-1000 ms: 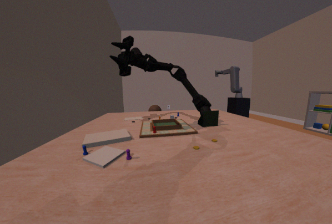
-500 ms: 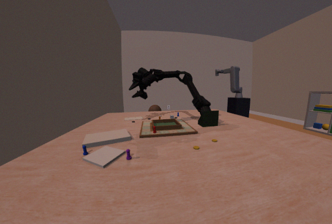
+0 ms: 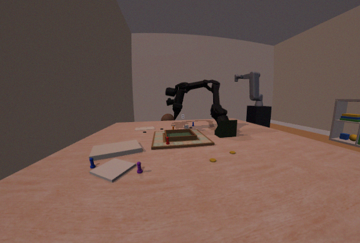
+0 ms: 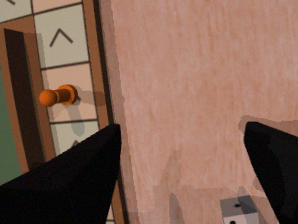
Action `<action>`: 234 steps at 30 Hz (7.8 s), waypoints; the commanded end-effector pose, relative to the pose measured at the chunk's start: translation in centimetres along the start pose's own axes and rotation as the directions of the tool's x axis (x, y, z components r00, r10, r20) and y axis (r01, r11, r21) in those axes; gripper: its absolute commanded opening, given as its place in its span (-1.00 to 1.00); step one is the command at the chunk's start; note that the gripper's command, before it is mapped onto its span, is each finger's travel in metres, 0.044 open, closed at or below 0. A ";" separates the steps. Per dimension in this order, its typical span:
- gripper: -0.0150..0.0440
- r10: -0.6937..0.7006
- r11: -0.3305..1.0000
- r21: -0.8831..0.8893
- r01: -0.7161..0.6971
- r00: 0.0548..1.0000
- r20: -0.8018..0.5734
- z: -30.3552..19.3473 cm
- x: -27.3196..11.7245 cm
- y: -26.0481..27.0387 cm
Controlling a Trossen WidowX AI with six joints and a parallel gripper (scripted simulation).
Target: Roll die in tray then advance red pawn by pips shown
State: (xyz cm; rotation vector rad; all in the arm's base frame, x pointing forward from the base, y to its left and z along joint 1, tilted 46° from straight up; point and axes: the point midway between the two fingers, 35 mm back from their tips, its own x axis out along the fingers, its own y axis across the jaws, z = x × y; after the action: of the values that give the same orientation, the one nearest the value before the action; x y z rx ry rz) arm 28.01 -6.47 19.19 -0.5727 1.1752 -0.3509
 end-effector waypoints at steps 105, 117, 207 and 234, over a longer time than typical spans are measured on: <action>-0.49 -0.089 0.780 -0.625 -0.033 0.983 -0.163 -4.0 -5.3 2.7; -0.49 -0.093 0.544 -0.832 -0.113 0.977 -0.193 -1.8 -3.2 8.3; 0.31 0.635 -0.068 -0.966 -0.249 0.736 -0.234 -1.0 -0.6 18.8; 0.56 -0.093 0.204 -0.944 -0.258 0.955 -0.281 -0.1 1.5 24.3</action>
State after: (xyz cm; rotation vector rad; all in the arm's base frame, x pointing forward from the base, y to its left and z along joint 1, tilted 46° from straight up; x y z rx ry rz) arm 26.19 10.90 5.43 -1.7543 1.6355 0.7450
